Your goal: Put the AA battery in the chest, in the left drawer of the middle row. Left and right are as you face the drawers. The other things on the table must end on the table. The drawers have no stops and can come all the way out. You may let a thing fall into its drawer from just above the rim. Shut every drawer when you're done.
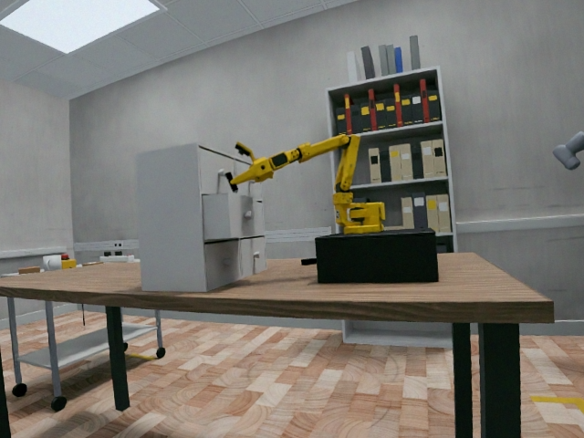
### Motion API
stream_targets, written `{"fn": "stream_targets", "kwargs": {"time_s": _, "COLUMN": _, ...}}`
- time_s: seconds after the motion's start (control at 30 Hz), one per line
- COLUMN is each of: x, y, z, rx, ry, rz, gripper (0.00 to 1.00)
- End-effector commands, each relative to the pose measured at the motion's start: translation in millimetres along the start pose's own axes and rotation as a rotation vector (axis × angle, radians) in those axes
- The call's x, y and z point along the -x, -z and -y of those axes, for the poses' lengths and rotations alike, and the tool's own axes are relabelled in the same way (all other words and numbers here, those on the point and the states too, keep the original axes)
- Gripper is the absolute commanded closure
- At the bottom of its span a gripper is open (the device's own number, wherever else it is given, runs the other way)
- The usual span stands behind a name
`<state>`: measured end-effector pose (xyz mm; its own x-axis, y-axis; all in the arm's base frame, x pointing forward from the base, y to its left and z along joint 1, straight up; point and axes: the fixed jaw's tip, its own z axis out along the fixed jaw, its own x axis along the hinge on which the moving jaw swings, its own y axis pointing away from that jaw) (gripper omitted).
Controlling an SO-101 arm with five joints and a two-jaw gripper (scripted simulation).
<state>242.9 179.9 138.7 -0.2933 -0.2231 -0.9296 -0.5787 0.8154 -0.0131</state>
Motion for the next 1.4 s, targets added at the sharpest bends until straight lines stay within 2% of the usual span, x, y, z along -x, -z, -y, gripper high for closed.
{"fn": "stream_targets", "kwargs": {"time_s": 0.0, "x": 7.9, "y": -2.8, "z": 2.1, "rx": -0.006, "ry": -0.016, "rz": 0.027, "gripper": 1.00}}
{"fn": "stream_targets", "kwargs": {"time_s": 1.37, "x": 14.7, "y": -4.6, "z": 4.0, "rx": -0.011, "ry": -0.018, "rz": 0.027, "gripper": 1.00}}
